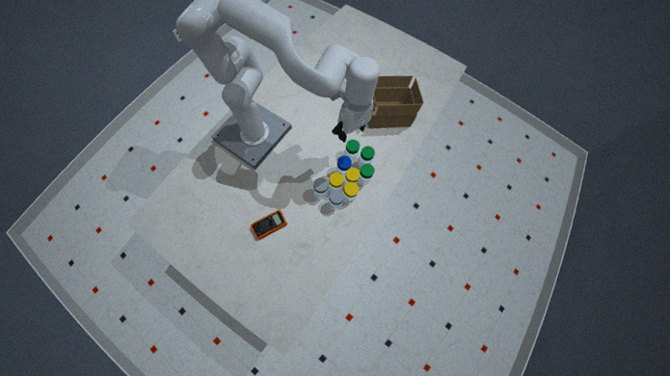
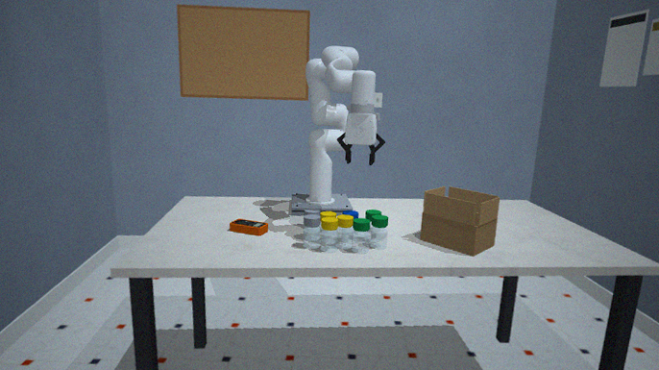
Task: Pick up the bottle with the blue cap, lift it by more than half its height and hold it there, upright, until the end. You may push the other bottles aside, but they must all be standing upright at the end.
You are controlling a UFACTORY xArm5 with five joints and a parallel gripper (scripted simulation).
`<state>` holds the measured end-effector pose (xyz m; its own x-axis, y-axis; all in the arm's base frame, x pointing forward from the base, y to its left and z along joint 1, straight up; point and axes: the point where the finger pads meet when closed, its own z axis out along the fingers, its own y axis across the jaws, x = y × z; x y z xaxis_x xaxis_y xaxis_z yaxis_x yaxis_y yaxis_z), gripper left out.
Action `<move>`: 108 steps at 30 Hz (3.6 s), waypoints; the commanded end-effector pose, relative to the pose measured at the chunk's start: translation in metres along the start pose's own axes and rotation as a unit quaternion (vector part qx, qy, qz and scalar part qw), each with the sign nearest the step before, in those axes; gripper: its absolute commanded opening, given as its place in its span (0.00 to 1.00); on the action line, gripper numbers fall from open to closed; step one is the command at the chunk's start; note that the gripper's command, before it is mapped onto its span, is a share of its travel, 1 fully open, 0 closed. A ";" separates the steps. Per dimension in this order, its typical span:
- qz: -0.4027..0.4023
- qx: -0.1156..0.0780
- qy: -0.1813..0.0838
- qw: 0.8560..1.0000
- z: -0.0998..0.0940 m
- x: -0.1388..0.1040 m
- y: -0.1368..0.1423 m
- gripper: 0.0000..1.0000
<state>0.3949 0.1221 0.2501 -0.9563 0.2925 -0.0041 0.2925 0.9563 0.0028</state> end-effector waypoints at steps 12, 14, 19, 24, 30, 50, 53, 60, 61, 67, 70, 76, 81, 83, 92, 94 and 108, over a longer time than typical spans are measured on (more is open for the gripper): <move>0.120 0.000 -0.001 0.993 0.004 0.000 -0.001 0.79; 0.147 0.001 -0.001 0.989 0.006 0.000 -0.002 0.79; 0.191 0.001 -0.001 0.982 0.008 0.000 -0.002 0.79; 0.235 0.001 0.000 0.972 0.010 0.000 -0.003 0.79; 0.286 0.002 0.000 0.958 0.012 0.001 -0.004 0.79; 0.340 0.000 -0.001 0.940 0.017 0.001 -0.004 0.79; 0.340 0.001 -0.001 0.940 0.022 0.000 -0.004 0.79; 0.341 0.001 -0.001 0.940 0.039 -0.002 -0.003 0.79; 0.341 0.001 -0.001 0.940 0.045 -0.002 -0.003 0.79; 0.341 0.001 -0.001 0.940 0.063 -0.003 -0.002 0.79; 0.341 0.001 -0.001 0.940 0.074 -0.003 -0.002 0.79; 0.342 0.002 0.000 0.940 0.095 -0.003 -0.002 0.79; 0.342 0.002 0.000 0.940 0.112 -0.001 -0.003 0.79; 0.342 0.002 0.000 0.940 0.118 -0.001 -0.004 0.79; 0.343 0.002 0.000 0.939 0.133 0.001 -0.005 0.79; 0.343 0.002 0.000 0.939 0.134 0.001 -0.005 0.79; 0.343 0.002 0.001 0.939 0.145 0.001 -0.005 0.79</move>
<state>0.3917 0.1175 0.1074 -0.5434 0.8395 0.0006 0.8395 0.5434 -0.0021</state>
